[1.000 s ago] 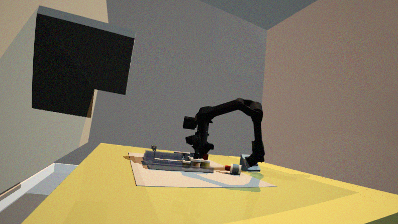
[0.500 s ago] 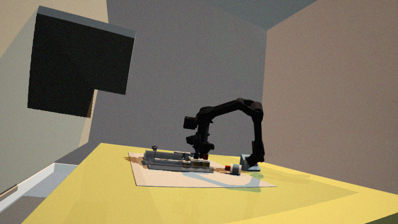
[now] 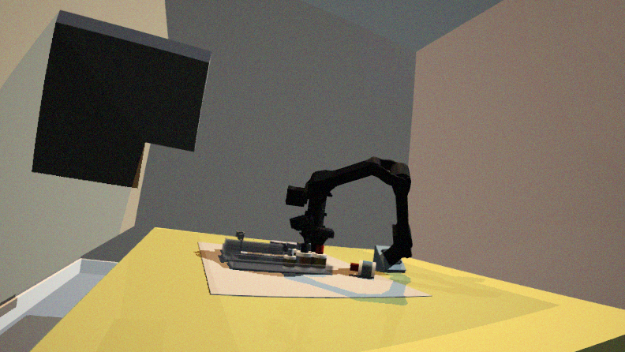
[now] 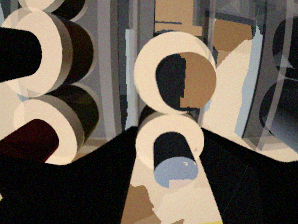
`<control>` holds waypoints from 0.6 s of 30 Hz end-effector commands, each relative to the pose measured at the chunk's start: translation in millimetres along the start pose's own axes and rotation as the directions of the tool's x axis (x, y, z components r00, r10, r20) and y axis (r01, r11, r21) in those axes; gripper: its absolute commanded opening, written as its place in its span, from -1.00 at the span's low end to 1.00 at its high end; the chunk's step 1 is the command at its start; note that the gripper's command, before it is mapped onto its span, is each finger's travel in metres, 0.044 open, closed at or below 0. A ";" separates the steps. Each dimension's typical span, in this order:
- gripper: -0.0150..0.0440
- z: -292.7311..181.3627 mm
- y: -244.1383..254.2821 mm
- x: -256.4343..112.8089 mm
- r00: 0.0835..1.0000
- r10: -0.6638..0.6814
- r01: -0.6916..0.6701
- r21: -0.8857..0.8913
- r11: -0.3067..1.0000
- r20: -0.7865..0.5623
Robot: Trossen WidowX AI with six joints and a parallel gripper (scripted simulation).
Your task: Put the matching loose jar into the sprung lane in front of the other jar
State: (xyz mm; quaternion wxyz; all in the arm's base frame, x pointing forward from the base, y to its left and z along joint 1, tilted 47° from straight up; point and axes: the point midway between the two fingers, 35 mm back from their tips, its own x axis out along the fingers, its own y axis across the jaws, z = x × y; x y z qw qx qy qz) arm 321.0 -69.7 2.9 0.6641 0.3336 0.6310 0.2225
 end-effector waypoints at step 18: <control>-0.49 -2.4 -0.2 0.1 1.000 0.006 -0.005 -0.007 1.000 0.009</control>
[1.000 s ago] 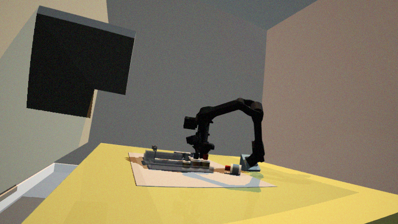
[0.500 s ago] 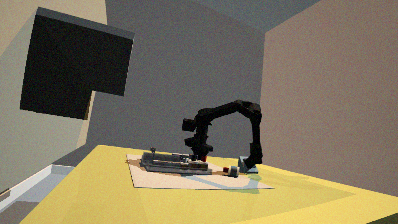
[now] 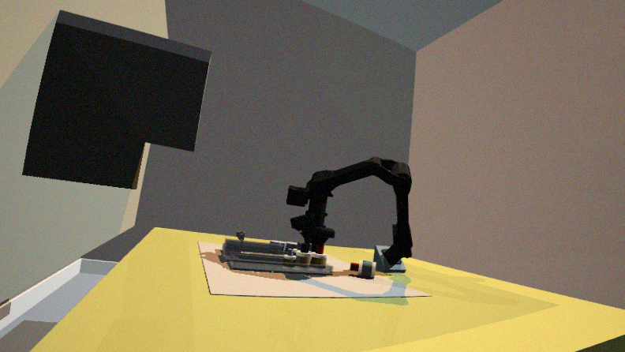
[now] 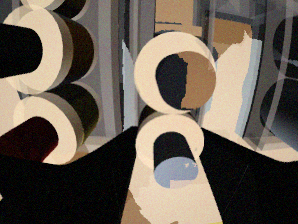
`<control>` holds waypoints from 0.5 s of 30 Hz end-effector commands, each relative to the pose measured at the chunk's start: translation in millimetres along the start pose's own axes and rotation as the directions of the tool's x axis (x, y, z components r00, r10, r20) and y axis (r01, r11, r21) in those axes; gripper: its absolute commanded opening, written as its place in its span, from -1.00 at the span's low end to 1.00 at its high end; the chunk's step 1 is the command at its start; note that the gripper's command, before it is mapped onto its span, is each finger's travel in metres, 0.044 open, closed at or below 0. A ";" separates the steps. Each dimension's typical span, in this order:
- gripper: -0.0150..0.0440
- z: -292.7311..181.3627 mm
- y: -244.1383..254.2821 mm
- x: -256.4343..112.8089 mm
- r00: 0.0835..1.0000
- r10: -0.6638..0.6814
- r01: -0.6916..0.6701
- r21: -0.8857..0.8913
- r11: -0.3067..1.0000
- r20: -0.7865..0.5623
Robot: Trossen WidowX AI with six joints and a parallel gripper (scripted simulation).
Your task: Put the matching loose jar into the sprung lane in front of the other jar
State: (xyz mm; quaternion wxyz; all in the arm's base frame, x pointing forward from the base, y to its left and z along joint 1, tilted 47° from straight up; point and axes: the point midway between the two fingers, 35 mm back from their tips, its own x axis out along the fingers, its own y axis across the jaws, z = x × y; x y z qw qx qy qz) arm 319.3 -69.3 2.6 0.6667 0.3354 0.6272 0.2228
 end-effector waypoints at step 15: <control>0.51 0.0 -0.1 0.0 1.000 0.002 -0.002 -0.006 1.000 0.000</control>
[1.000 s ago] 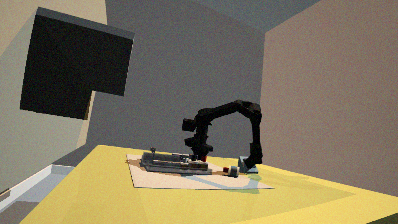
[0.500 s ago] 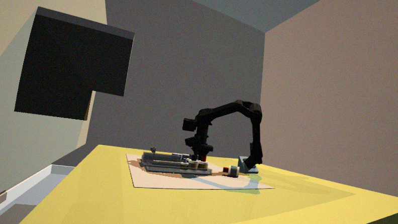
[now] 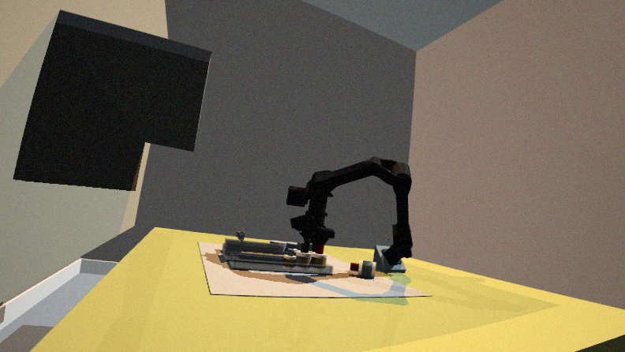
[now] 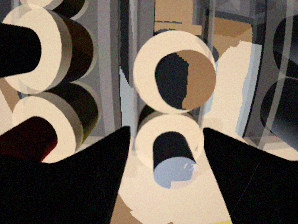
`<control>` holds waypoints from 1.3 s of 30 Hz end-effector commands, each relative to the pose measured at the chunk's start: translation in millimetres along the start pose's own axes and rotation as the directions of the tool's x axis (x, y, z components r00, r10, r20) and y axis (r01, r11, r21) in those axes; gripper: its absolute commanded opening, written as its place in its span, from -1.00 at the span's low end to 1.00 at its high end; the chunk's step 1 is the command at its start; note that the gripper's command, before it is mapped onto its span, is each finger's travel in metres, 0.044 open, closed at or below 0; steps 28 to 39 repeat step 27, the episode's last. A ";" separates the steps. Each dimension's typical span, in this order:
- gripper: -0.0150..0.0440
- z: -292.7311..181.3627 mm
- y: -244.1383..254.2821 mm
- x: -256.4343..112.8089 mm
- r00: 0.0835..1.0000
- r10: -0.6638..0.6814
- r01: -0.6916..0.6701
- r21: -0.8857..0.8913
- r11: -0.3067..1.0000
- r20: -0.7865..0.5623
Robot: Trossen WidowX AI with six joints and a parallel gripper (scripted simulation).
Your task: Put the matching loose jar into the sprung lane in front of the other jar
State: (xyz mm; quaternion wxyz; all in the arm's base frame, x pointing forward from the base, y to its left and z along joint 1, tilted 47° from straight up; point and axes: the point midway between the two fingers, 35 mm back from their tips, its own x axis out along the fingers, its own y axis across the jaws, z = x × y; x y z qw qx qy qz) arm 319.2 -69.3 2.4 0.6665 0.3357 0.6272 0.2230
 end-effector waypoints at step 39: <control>0.51 -43.7 -2.5 -22.5 1.000 -0.002 0.002 -0.004 1.000 -0.001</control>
